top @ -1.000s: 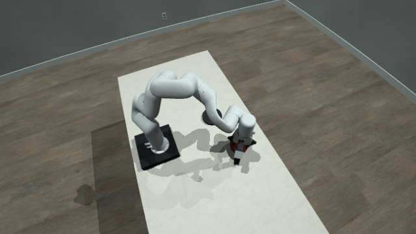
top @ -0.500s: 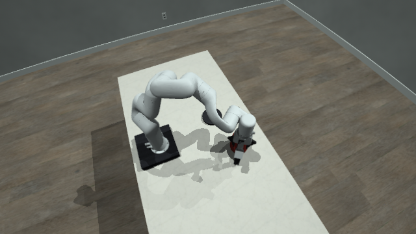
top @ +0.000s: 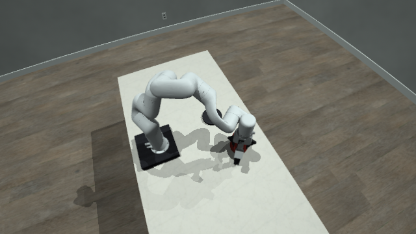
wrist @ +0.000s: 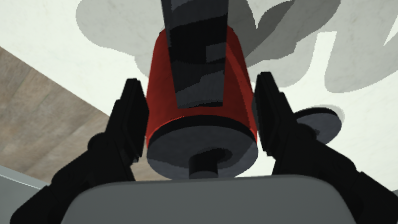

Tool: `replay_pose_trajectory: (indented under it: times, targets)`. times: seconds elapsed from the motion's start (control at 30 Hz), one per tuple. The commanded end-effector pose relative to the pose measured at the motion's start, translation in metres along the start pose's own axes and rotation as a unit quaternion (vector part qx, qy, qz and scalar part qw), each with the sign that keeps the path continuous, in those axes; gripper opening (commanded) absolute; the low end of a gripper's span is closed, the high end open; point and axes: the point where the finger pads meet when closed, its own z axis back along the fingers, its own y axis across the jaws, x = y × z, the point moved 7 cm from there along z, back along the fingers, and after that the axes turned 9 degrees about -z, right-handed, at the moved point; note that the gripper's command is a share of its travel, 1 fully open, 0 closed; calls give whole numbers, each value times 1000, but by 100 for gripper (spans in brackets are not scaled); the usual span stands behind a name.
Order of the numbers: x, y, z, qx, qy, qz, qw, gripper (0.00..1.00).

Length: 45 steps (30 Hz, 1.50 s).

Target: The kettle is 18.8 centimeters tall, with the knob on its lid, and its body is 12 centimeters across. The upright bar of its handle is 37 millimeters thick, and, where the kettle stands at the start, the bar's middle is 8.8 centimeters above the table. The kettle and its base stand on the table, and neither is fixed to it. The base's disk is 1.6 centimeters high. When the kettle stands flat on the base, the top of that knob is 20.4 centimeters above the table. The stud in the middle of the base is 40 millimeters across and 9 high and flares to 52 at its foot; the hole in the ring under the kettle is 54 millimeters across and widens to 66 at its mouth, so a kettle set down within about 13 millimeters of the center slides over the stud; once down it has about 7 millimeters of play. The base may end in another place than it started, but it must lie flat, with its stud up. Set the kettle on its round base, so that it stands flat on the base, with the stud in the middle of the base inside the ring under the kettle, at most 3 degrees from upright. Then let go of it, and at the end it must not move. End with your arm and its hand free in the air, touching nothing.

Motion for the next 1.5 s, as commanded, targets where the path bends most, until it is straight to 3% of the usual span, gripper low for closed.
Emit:
replay_pose_trajectory:
  times: [0.0,0.33,0.8,1.47]
  targets:
    - [0,-1,2,-2,-1,0,1000,81]
    - [0,-1,-1,-2,-1,0,1000,81]
    - [0,-1,-29,-2,-1,0,1000,81]
    - [0,-1,-31,-2,-1,0,1000,81]
